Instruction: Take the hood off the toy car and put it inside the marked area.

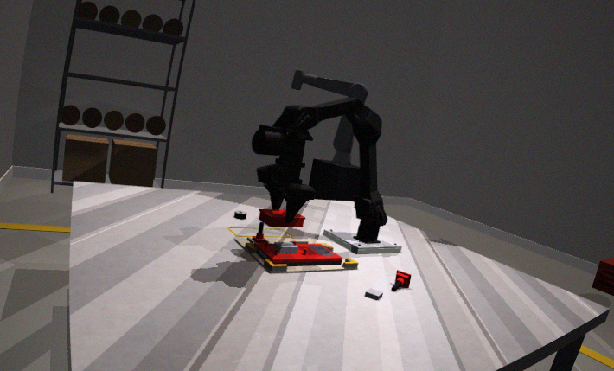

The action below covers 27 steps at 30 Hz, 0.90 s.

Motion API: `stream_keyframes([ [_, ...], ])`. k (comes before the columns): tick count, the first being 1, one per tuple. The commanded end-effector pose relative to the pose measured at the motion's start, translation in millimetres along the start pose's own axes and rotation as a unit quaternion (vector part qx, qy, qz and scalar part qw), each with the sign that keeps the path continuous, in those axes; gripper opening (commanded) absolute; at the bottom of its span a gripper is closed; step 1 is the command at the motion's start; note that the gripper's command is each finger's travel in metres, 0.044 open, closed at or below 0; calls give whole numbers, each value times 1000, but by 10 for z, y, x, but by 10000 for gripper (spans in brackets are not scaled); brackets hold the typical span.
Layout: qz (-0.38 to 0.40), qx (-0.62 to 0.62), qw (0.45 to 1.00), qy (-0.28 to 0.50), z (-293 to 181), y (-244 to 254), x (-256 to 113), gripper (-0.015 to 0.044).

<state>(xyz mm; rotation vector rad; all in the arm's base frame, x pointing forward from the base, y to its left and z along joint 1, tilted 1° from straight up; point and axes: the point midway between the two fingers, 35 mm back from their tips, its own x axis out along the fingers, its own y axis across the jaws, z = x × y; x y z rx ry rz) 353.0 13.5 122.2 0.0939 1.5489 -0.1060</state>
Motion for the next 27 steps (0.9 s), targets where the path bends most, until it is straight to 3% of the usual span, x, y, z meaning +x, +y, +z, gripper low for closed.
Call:
stream_keyframes([
  [1, 2, -1, 1000, -5, -1, -221, -38, 0],
  [27, -6, -1, 1000, -7, -254, -1492, -95, 0],
])
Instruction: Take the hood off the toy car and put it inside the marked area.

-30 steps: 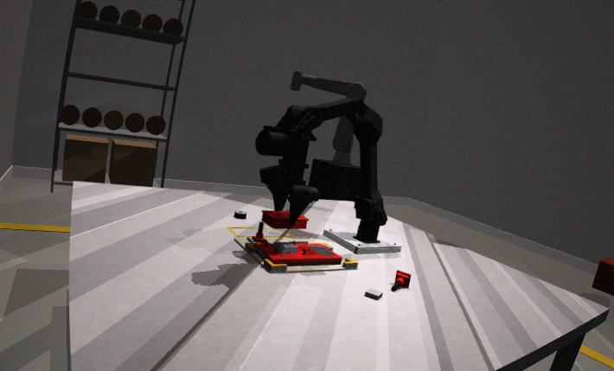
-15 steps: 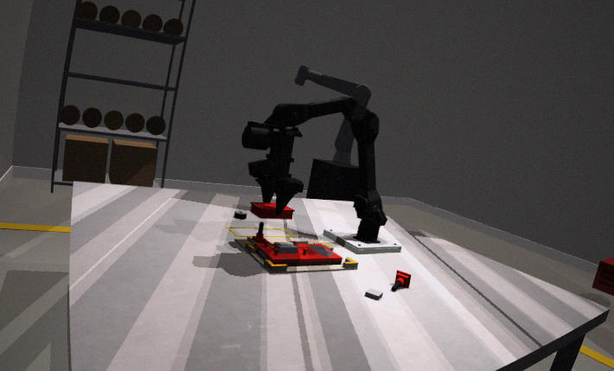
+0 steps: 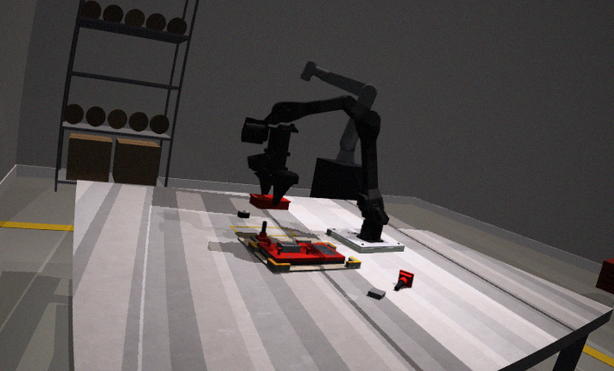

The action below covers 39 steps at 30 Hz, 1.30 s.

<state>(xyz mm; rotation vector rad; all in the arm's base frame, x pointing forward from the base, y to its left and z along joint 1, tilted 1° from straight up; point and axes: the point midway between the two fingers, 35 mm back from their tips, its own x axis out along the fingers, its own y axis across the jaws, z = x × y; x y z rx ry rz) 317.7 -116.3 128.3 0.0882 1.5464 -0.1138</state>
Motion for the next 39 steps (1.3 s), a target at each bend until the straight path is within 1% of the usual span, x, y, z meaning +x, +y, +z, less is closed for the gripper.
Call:
stream_keyframes([
  [1, -2, -2, 1000, -5, -89, -205, -39, 0],
  [9, -4, -2, 1000, -5, -248, -525, -53, 0],
  [39, -5, -2, 1000, -5, -232, -542, 151, 0],
])
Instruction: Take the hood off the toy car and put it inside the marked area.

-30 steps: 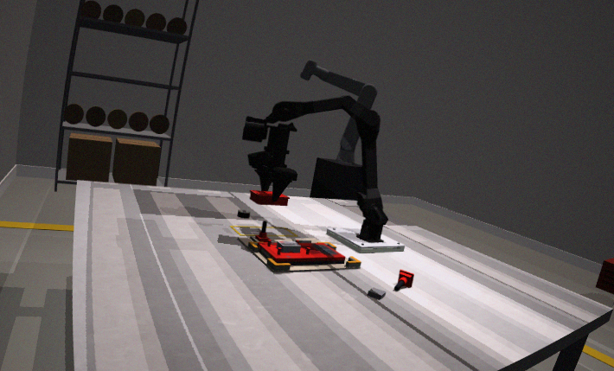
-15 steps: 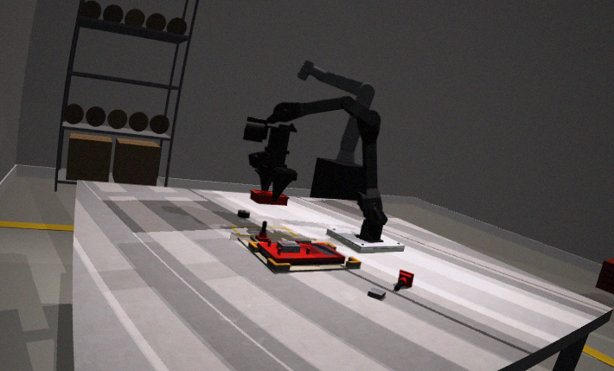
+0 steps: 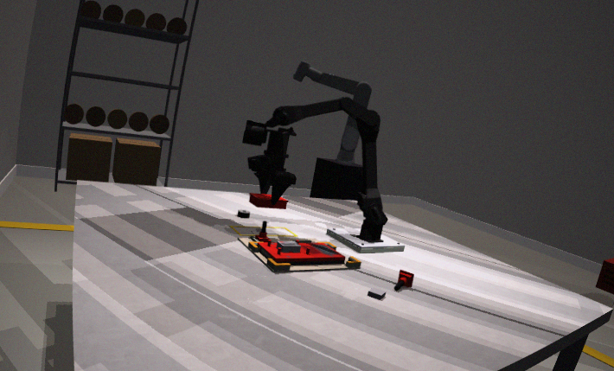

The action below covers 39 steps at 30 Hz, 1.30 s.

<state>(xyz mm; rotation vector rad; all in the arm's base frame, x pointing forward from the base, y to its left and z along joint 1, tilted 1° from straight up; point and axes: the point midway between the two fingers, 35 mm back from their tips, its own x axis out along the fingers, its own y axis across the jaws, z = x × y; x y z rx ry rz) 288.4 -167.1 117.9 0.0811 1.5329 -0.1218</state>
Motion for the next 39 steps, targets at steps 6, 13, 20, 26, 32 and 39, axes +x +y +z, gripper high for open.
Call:
stream_keyframes([
  [6, 0, -2, 1000, 2, -3, -3, 95, 0],
  [13, 0, -2, 1000, 2, -2, -4, 153, 0],
  [20, 0, -2, 1000, 2, -2, -4, 211, 0],
  [26, 0, -2, 1000, 2, -2, -4, 261, 0],
  [32, 0, -2, 1000, 2, -4, -4, 311, 0],
  [39, 0, -2, 1000, 2, -7, -3, 369, 0],
])
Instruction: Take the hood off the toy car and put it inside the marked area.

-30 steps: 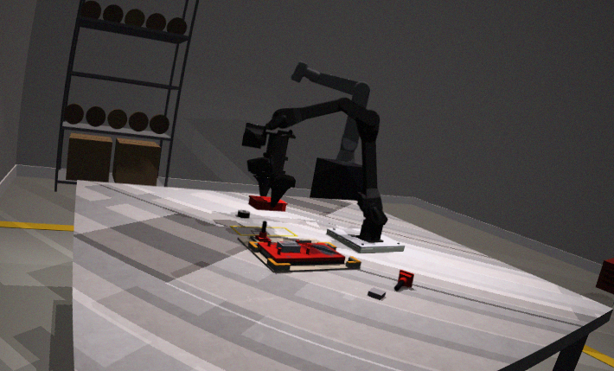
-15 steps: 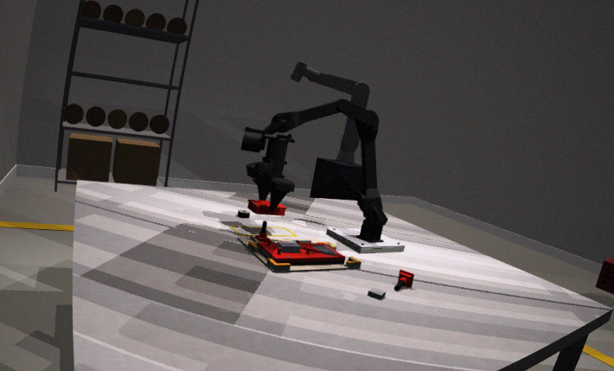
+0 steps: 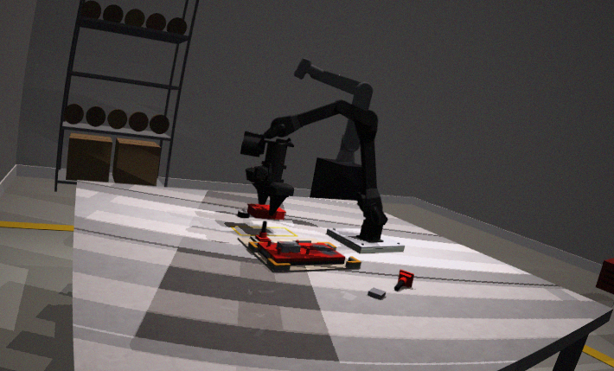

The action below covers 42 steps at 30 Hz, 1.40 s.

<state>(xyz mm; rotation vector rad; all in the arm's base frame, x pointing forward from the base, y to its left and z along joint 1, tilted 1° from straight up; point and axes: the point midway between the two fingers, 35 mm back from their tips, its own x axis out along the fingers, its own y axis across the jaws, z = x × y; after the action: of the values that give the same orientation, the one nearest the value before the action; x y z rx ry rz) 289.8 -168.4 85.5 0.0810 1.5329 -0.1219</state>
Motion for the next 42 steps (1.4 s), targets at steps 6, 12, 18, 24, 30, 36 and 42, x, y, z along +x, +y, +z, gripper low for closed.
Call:
stream_keyframes([
  [6, 0, -2, 1000, 2, -14, 2, 93, 0],
  [12, 0, -2, 1000, 2, -18, 3, 142, 0],
  [18, 0, -2, 1000, 2, -23, 5, 191, 0],
  [24, 0, -2, 1000, 2, -29, 7, 240, 0],
  [30, 0, -2, 1000, 2, -36, 10, 287, 0],
  [36, 0, -2, 1000, 2, -36, 10, 297, 0],
  [42, 0, -2, 1000, 2, -35, 9, 324, 0],
])
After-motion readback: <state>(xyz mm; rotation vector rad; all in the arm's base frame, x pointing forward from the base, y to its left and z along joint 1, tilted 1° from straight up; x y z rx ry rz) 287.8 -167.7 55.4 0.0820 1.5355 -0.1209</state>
